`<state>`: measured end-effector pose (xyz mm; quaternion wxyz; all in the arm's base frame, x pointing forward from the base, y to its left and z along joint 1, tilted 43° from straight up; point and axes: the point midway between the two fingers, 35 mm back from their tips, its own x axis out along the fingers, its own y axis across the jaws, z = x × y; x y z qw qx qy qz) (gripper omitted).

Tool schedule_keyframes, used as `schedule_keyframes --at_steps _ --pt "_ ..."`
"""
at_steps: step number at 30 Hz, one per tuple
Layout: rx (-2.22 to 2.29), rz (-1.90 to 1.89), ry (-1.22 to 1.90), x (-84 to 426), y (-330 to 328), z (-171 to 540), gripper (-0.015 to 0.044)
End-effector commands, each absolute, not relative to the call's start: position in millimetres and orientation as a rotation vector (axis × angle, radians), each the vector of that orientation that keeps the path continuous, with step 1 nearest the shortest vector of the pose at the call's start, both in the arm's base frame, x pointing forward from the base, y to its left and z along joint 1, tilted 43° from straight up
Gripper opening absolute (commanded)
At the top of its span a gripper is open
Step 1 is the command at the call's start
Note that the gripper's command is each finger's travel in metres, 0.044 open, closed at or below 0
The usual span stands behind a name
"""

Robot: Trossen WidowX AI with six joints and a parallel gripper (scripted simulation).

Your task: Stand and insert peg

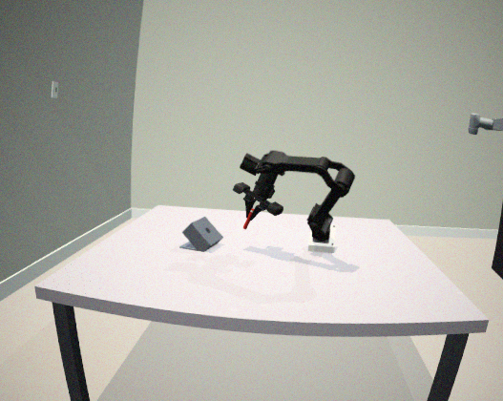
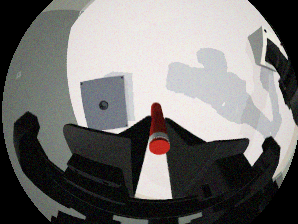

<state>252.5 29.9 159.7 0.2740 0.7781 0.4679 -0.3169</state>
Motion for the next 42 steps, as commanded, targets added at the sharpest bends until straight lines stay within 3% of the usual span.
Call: schedule_keyframes --at_steps 1,42 --pt "2.113 -0.854 1.232 255.7 28.8 158.3 0.0" --pt "2.329 -0.734 0.974 304.2 19.6 170.4 0.0"
